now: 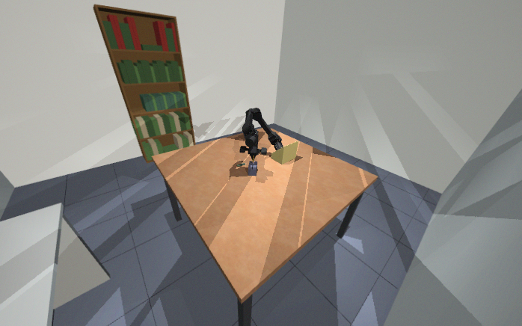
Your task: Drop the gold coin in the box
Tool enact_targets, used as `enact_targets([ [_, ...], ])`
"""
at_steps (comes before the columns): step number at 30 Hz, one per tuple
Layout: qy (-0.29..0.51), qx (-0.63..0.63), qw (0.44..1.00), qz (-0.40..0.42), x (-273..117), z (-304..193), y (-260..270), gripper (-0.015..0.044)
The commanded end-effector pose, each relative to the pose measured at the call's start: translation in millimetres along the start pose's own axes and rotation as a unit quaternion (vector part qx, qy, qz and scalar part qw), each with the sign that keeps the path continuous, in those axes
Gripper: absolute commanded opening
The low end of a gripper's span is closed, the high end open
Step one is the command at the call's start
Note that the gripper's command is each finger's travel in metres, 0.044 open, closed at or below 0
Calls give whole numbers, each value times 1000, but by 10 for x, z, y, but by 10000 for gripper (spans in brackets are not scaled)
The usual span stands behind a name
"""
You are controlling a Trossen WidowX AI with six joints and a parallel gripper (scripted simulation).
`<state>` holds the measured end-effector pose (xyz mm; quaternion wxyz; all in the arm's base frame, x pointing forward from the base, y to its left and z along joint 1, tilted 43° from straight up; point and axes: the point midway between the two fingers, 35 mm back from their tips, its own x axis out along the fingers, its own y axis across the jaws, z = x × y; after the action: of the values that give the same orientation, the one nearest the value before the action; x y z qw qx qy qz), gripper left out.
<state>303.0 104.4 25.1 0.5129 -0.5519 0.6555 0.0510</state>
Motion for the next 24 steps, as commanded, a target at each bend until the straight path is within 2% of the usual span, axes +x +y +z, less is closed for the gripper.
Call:
enact_targets([
  [1, -1, -1, 1000, 0, -3, -1, -3, 0],
  [24, 0, -3, 1000, 0, 119, 4, -8, 0],
])
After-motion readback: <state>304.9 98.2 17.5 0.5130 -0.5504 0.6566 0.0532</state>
